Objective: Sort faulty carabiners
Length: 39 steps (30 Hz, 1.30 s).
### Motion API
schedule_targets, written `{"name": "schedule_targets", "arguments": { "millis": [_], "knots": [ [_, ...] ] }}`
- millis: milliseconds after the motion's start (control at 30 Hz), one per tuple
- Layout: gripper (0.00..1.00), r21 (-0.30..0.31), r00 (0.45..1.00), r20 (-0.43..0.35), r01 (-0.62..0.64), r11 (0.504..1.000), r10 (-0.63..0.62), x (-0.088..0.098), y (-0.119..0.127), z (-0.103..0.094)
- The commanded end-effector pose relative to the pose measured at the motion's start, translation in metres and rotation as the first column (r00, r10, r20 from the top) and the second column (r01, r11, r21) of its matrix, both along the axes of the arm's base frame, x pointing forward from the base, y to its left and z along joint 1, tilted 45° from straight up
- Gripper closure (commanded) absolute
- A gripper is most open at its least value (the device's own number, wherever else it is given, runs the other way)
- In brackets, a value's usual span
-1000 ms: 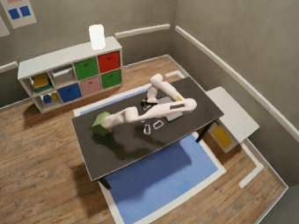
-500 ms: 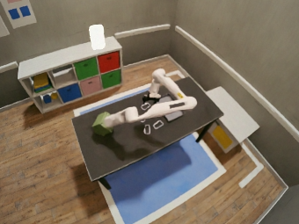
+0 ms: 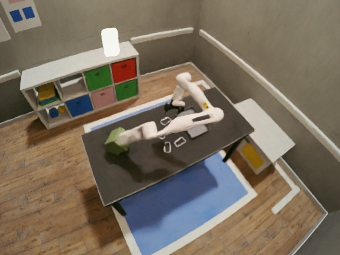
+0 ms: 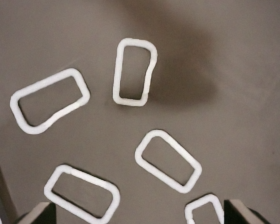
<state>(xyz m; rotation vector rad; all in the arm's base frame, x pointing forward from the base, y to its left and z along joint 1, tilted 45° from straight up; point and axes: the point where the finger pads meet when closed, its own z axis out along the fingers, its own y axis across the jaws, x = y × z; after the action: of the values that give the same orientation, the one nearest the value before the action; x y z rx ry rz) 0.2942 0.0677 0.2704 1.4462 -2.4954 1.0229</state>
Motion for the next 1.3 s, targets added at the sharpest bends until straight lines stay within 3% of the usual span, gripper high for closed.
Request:
{"name": "schedule_targets", "arguments": {
  "millis": [0, 267, 300, 833, 867, 1000, 1267],
  "knots": [
    [0.0, -0.006, 1.0, 0.0, -0.012, 1.0, 0.012, -0.002, 0.005, 0.006],
    [0.0, -0.006, 1.0, 0.0, -0.012, 1.0, 0.012, -0.002, 0.005, 0.006],
    [0.0, 0.002, 1.0, 0.006, -0.005, 1.0, 0.005, -0.003, 0.036, 0.043],
    [0.0, 0.002, 1.0, 0.006, -0.005, 1.0, 0.005, -0.003, 0.036, 0.043],
    [0.0, -0.077, 0.967, -0.106, -0.239, 0.968, 0.231, -0.001, 0.036, 0.041],
    [0.0, -0.094, 0.949, -0.138, -0.298, 0.95, 0.284, -0.001, 0.036, 0.041],
    [0.0, -0.094, 0.949, -0.138, -0.298, 0.95, 0.284, -0.001, 0.036, 0.041]
  ]
}}
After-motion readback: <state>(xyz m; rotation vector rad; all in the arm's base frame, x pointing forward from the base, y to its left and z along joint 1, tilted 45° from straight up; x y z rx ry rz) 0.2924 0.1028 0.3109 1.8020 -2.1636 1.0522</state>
